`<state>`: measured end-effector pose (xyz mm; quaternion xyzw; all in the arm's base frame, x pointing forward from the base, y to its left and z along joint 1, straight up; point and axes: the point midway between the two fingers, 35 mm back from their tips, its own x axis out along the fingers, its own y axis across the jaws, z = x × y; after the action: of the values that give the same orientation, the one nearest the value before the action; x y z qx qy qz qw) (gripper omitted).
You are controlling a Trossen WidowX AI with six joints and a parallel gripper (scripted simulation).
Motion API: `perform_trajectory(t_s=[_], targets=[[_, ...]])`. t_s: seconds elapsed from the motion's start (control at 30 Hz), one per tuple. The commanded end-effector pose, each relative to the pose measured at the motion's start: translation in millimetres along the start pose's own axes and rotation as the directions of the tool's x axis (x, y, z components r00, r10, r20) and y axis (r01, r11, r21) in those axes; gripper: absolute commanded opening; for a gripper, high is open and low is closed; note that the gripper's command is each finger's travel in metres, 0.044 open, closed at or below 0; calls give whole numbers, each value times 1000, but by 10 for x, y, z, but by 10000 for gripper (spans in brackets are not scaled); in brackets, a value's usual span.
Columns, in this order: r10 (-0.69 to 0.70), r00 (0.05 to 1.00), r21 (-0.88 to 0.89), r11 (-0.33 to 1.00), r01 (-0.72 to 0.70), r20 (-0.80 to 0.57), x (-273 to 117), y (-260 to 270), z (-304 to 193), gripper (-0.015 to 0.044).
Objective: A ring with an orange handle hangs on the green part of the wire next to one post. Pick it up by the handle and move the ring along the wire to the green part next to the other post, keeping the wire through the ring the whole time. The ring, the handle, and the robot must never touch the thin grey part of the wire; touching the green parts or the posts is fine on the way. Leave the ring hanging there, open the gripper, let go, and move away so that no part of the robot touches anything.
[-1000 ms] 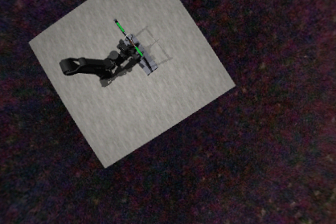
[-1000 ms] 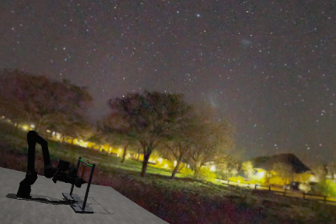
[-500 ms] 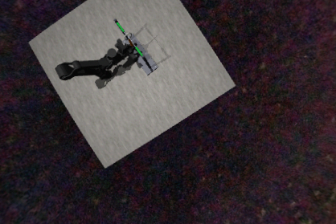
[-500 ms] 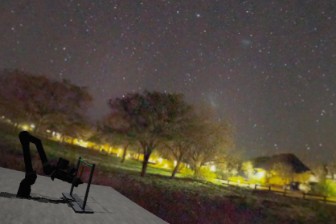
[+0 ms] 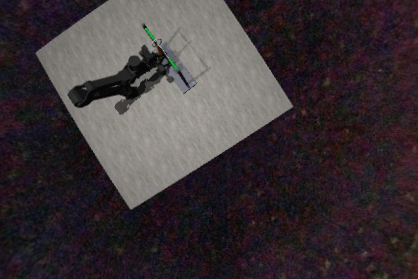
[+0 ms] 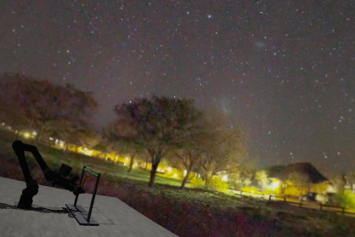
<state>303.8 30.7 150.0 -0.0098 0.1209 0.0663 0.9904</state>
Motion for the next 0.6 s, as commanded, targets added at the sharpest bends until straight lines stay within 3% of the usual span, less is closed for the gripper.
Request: perform_trajectory(t_s=[0.0,0.57], targets=[[-3,1000,7,1000,3,13,1,39,53,-150],[1,1000,14,1000,-1,17,9,215,56,-150]])
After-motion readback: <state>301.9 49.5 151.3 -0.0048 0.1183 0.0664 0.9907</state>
